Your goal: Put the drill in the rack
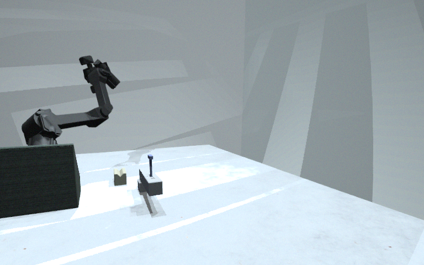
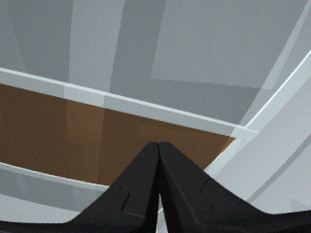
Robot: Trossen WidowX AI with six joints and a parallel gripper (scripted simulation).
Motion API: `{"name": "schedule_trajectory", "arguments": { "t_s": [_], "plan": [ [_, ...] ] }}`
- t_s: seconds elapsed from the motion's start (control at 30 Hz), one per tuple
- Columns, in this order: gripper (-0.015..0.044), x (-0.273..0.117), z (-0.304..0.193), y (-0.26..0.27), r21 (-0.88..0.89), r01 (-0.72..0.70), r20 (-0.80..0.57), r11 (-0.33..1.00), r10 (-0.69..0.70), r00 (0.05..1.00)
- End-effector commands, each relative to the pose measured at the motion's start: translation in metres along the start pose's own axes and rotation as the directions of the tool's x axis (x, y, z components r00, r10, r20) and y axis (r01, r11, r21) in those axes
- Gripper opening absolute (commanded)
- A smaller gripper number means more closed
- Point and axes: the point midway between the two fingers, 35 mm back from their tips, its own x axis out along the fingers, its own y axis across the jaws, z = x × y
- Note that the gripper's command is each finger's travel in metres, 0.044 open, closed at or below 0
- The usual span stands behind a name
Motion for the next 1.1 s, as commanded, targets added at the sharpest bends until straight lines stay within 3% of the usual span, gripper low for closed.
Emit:
{"name": "schedule_trajectory", "arguments": {
  "t_s": [0.0,0.23,0.57,0.87,1.07],
  "plan": [
    [0.0000,0.003,-0.033,0.059,-0.046,-0.124,-0.021,0.991,0.124,0.992],
    [0.0000,-0.004,-0.079,0.140,-0.117,-0.342,-0.075,0.933,0.335,0.939],
    [0.0000,-0.045,-0.136,0.235,-0.155,-0.609,-0.144,0.778,0.592,0.793],
    [0.0000,-0.127,-0.194,0.325,-0.119,-0.858,-0.234,0.500,0.825,0.514],
    [0.0000,-0.201,-0.223,0.369,-0.073,-0.960,-0.273,0.271,0.920,0.280]
  ]
}}
